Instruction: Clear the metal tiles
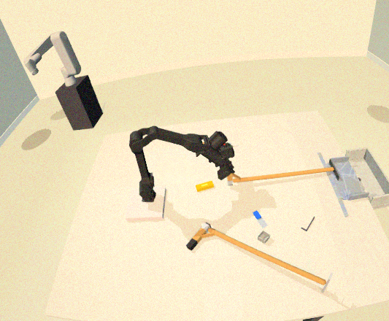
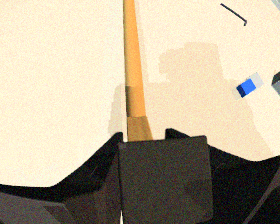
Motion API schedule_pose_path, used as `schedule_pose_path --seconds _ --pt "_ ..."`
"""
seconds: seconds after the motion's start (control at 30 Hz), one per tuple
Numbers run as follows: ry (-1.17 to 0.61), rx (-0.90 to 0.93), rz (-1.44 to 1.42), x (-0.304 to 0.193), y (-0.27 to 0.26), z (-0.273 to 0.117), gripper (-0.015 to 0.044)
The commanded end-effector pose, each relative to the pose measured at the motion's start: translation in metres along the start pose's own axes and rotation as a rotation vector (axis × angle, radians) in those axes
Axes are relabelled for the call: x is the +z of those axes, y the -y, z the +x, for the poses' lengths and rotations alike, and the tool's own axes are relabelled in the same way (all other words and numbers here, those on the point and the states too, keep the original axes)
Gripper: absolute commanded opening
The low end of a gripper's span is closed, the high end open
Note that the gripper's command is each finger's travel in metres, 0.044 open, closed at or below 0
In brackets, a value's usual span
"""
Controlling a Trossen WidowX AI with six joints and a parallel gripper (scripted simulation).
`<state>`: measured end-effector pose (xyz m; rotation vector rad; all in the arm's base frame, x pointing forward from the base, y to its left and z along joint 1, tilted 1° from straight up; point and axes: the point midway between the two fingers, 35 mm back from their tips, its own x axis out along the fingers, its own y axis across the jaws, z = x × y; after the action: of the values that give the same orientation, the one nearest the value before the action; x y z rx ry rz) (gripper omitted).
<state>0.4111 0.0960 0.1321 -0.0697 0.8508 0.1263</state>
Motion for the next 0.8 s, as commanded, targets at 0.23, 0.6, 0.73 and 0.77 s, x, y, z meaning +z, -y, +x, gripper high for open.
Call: schedule_pose_path --seconds 0.23,0.6,0.73,0.77 --pt "0.008 -0.003 0.004 -0.014 0.001 -0.011 0.0000" --pt "0.009 -0.003 0.004 -0.029 0.001 -0.020 0.0000" --pt "0.009 -0.003 0.004 -0.035 0.002 -0.023 0.0000" --pt "0.009 -0.003 0.004 -0.037 0.002 -0.024 0.0000"
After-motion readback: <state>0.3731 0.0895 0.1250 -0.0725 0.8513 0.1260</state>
